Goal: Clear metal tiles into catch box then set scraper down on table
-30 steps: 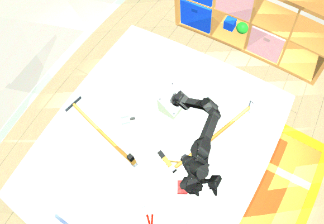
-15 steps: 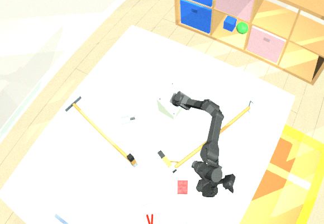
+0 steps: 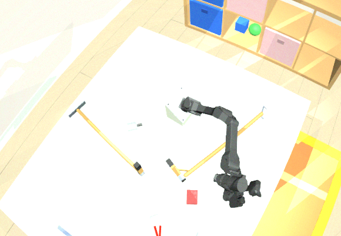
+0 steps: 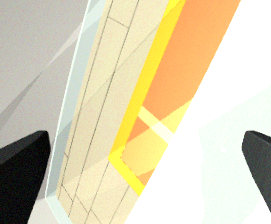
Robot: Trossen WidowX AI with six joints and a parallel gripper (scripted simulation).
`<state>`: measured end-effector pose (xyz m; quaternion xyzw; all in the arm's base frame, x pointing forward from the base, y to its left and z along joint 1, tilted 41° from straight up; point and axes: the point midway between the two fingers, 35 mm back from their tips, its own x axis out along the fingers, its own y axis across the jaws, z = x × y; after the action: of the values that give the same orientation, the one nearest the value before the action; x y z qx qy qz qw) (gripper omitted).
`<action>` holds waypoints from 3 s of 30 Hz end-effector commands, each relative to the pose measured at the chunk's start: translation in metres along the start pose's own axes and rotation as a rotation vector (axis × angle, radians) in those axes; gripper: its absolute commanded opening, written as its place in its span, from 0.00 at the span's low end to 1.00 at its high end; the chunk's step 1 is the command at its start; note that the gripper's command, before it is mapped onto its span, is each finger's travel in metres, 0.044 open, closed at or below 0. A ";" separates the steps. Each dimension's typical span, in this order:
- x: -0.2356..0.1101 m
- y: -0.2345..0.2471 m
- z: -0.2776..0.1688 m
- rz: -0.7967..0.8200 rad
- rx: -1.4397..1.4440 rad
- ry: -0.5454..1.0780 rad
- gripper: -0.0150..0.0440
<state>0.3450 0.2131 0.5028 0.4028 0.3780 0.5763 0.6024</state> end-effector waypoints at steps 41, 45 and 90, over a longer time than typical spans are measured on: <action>0.004 -0.004 0.002 0.001 -0.002 -0.015 0.78; 0.001 -0.015 0.009 -0.023 -0.003 -0.057 0.60; -0.088 -0.134 0.038 -0.363 -0.076 -0.252 0.25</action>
<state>0.4240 0.1304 0.4040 0.3781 0.3414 0.4309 0.7448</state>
